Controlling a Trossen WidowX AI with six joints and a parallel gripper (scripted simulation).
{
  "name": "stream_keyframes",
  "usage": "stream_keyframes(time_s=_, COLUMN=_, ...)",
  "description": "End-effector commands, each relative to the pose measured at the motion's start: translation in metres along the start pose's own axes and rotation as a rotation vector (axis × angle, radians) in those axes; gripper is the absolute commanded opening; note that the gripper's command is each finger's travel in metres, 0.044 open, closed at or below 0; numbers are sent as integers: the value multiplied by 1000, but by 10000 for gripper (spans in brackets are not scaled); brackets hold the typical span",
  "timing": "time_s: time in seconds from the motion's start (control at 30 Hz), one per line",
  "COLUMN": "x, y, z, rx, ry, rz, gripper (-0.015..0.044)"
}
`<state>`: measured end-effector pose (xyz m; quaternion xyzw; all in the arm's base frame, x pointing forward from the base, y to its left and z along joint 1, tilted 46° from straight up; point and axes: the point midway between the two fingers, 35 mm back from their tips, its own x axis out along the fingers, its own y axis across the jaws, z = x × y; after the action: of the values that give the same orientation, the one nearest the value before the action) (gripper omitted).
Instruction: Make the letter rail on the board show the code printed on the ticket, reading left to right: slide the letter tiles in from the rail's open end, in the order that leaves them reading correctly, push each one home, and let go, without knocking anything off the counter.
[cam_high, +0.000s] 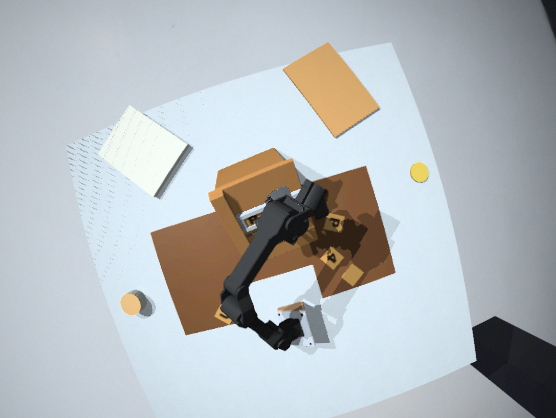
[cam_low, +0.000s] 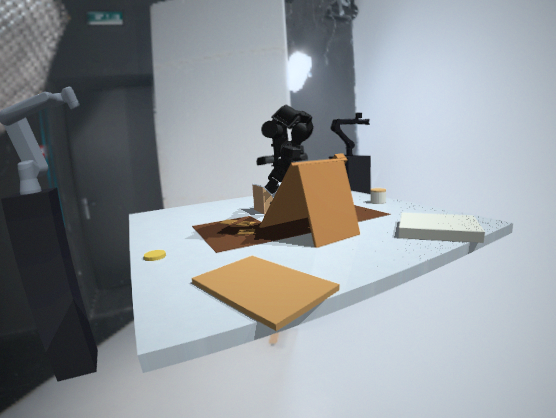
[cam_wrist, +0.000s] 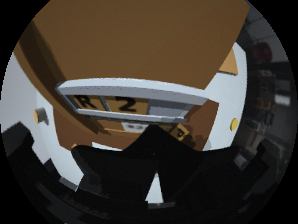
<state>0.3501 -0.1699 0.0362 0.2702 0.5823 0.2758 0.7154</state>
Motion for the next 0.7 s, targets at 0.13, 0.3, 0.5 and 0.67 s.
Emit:
stream_keyframes(time_s=0.13, x=4, y=0, z=5, rx=-6, ry=1, rz=-3, gripper=0)
stream_keyframes(time_s=0.3, x=5, y=-1, z=7, rx=-6, ry=1, rz=-3, gripper=0)
stream_keyframes(time_s=0.5, x=7, y=-1, z=9, rx=-6, ry=1, rz=-3, gripper=0)
stream_keyframes(time_s=0.67, x=8, y=-1, z=12, rx=-6, ry=1, rz=-3, gripper=0)
